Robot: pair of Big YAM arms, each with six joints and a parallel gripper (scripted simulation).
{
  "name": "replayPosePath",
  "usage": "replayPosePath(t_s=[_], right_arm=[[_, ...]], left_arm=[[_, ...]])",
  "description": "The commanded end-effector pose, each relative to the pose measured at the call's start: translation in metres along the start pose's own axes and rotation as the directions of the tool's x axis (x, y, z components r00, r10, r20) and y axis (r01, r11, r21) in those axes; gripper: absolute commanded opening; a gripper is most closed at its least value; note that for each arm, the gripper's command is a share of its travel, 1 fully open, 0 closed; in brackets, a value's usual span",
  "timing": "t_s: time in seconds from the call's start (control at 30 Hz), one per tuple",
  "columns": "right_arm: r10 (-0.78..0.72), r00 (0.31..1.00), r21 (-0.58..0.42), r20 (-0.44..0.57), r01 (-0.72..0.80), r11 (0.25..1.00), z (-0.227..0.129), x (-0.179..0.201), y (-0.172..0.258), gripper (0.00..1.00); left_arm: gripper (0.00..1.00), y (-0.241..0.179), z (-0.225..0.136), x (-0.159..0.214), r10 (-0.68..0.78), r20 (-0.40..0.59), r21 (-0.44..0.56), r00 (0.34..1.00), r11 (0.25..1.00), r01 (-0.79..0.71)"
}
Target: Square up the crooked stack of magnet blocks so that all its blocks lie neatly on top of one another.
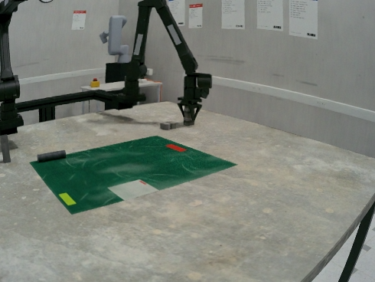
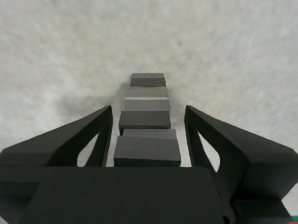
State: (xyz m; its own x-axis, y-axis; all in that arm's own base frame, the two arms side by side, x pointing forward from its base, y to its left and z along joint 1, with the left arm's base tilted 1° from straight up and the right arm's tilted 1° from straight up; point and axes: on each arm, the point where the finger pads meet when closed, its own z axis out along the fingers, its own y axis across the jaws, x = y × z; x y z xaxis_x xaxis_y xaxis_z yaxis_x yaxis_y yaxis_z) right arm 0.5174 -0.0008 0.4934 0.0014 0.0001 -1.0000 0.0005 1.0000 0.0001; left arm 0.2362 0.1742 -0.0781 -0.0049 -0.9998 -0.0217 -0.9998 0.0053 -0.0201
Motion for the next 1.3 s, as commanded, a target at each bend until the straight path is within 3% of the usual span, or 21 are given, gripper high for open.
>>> replayPosePath(t_s=[0.0,0.13,0.23,0.4,0.63,0.73,0.87,0.93,0.97,1.27], right_arm=[[0.014,1.0,0.01,0.026,-0.014,1.0,0.003,-0.022,-0.006,1.0],[0.014,1.0,0.01,0.026,-0.014,1.0,0.003,-0.022,-0.006,1.0],[0.014,1.0,0.01,0.026,-0.014,1.0,0.003,-0.022,-0.006,1.0],[0.014,1.0,0.01,0.026,-0.014,1.0,0.003,-0.022,-0.006,1.0],[0.014,1.0,0.01,0.026,-0.014,1.0,0.003,-0.022,-0.006,1.0],[0.014,1.0,0.01,0.026,-0.014,1.0,0.003,-0.022,-0.006,1.0],[0.014,1.0,0.01,0.026,-0.014,1.0,0.003,-0.022,-0.006,1.0],[0.014,1.0,0.01,0.026,-0.014,1.0,0.003,-0.022,-0.006,1.0],[0.014,1.0,0.01,0.026,-0.014,1.0,0.003,-0.022,-0.006,1.0],[0.014,1.0,0.01,0.026,-0.014,1.0,0.003,-0.022,-0.006,1.0]], left_arm=[[0.59,-0.011,-0.003,-0.009,-0.014,0.017,0.026,1.0,1.0,0.013],[0.59,-0.011,-0.003,-0.009,-0.014,0.017,0.026,1.0,1.0,0.013],[0.59,-0.018,-0.027,-0.01,0.021,0.02,0.034,1.0,0.999,-0.022],[0.59,0.002,-0.007,0.006,0.017,-0.01,-0.005,1.0,1.0,-0.017],[0.59,-0.018,-0.023,-0.009,0.014,0.021,0.036,1.0,0.999,-0.014],[0.59,0.003,-0.007,0.005,0.014,-0.012,-0.009,1.0,1.0,-0.015],[0.59,-0.018,-0.019,-0.01,0.013,0.017,0.03,1.0,0.999,-0.013],[0.59,-0.005,-0.015,0.0,0.02,-0.001,0.006,1.0,1.0,-0.02],[0.3,-0.004,-0.012,0.001,0.015,-0.007,-0.002,1.0,1.0,-0.015],[0.3,-0.004,-0.012,0.001,0.015,-0.006,-0.001,1.0,1.0,-0.015]])
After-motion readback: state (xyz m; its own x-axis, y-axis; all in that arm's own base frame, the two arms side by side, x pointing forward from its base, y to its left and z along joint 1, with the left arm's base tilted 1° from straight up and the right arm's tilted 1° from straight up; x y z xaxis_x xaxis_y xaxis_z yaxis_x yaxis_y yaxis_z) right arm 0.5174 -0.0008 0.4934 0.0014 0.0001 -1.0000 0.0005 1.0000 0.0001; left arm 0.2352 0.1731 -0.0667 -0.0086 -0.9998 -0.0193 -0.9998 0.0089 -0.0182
